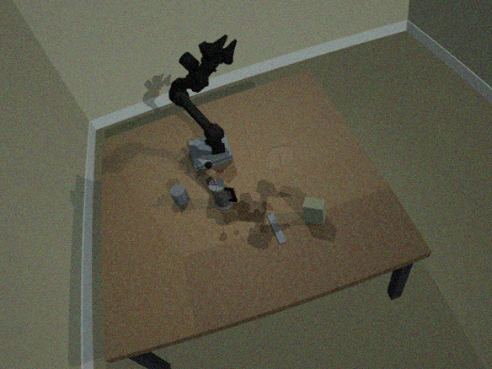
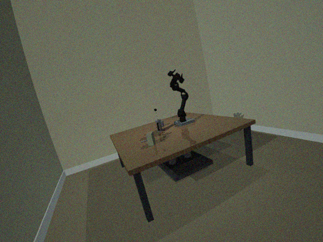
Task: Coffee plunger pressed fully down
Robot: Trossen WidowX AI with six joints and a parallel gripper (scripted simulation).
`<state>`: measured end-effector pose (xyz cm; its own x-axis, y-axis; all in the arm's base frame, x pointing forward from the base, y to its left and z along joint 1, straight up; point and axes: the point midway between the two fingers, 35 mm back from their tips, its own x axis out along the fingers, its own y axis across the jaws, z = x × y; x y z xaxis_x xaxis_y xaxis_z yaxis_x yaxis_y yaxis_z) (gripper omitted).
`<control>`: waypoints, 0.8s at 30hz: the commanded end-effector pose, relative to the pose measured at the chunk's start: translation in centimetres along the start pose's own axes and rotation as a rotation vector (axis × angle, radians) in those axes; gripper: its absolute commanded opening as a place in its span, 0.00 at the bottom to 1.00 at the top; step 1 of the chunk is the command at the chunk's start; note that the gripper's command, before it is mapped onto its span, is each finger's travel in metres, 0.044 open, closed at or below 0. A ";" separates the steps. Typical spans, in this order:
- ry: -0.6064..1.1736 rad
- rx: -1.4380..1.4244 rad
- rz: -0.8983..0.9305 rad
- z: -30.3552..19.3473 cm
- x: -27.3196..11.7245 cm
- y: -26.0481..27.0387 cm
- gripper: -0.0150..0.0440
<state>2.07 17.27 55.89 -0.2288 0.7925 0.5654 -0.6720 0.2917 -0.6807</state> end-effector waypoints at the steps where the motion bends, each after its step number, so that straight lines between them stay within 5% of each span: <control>1: 0.010 0.005 -0.006 -0.2 0.0 -0.1 0.98; 10: 0.427 0.189 -0.293 -9.1 -3.5 -4.3 1.00; 24: 1.208 0.431 -0.957 -19.0 -21.1 -6.5 1.00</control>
<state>22.12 13.64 44.17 0.7593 0.6439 0.0946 -0.6350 0.7648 -0.1090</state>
